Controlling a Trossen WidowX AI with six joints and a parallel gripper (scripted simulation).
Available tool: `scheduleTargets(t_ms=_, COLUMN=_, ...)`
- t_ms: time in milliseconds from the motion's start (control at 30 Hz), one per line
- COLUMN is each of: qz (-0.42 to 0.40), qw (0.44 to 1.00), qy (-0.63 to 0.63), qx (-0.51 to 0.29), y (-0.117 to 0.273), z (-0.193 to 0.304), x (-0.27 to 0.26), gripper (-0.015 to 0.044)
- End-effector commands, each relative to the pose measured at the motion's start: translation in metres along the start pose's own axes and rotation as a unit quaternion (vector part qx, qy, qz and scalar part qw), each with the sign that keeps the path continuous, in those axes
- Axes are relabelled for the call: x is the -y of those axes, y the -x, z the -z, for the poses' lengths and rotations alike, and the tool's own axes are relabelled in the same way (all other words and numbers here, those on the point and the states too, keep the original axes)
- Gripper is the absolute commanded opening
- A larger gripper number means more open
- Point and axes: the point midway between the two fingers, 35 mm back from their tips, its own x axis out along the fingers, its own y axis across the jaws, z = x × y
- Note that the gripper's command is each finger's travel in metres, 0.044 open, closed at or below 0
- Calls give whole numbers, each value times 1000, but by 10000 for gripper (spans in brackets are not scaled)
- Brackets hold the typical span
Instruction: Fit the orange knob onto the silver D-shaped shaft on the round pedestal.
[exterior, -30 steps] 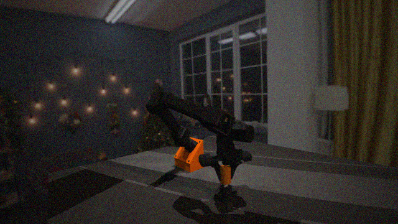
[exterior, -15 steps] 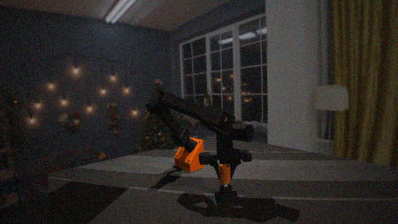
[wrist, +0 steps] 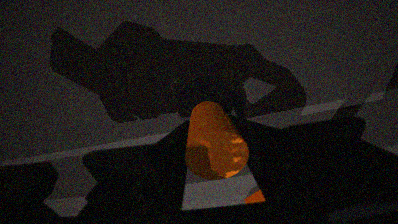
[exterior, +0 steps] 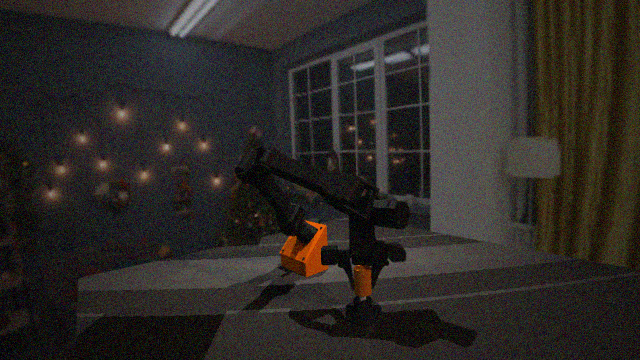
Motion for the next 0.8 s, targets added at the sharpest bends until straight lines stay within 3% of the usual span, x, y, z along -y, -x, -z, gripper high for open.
scheduleTargets(t_ms=0, qz=0, qw=1000, qy=-3, qx=1, y=0, z=0, x=0, gripper=0)
scheduleTargets(t_ms=233, qz=0, qw=1000, qy=-8, qx=1, y=5, z=1, x=3, gripper=0)
scheduleTargets(t_ms=467, qz=0, qw=994, qy=-107, qx=1, y=4, z=1, x=1, gripper=0)
scheduleTargets(t_ms=767, qz=0, qw=994, qy=-107, qx=1, y=3, z=0, x=0, gripper=0)
